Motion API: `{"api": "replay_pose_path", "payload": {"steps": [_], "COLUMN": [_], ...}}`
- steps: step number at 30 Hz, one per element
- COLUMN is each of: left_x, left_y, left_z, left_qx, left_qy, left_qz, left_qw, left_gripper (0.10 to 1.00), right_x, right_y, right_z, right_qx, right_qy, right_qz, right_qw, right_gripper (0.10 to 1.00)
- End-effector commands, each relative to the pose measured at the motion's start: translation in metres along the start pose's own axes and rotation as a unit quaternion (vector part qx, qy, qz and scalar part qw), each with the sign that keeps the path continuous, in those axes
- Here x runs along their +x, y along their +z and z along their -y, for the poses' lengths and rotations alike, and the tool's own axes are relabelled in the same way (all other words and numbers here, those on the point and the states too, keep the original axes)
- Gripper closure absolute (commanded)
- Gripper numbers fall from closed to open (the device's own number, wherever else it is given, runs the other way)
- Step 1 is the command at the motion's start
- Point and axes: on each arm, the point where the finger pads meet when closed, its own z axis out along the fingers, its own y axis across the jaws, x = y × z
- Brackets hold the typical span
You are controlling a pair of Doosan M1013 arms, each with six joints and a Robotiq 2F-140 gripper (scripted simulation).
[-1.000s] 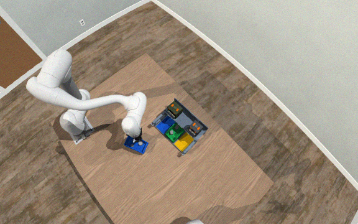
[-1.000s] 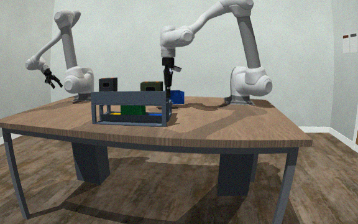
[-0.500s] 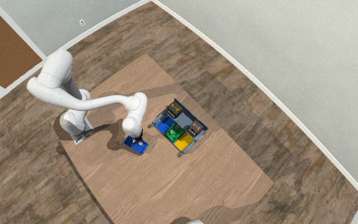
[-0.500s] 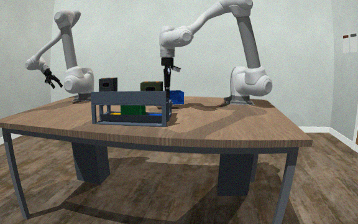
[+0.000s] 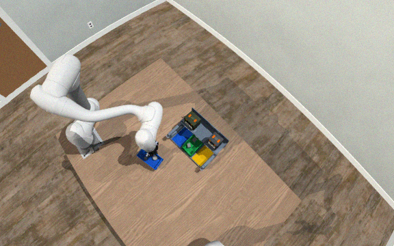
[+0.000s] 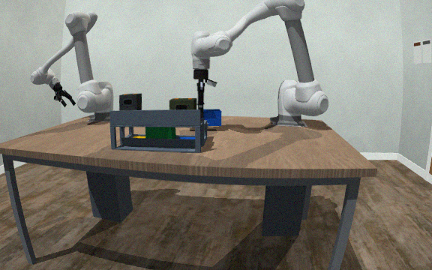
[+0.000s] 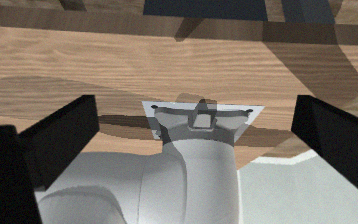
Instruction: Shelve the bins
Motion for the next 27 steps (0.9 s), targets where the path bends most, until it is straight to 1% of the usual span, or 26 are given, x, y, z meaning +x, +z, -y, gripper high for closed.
{"api": "replay_pose_path", "payload": {"steps": [1, 27], "left_x": [-0.0013, -0.0097], "left_y": [-0.0007, -0.0005], "left_z": [-0.0003, -0.0005], "left_qx": [0.000, 0.000], "left_qy": [0.011, 0.106], "left_qz": [0.001, 0.001], "left_qw": [1.000, 0.994], "left_gripper": [0.999, 0.999], "right_x": [0.0000, 0.0000], "right_y": [-0.0005, -0.0005], "right_z": [0.0001, 0.0001], "right_qx": [0.000, 0.000], "right_qy": [0.000, 0.000], "right_qz": [-0.001, -0.001], "right_qw": [1.000, 1.000], "right_gripper": [0.098, 0.098]}}
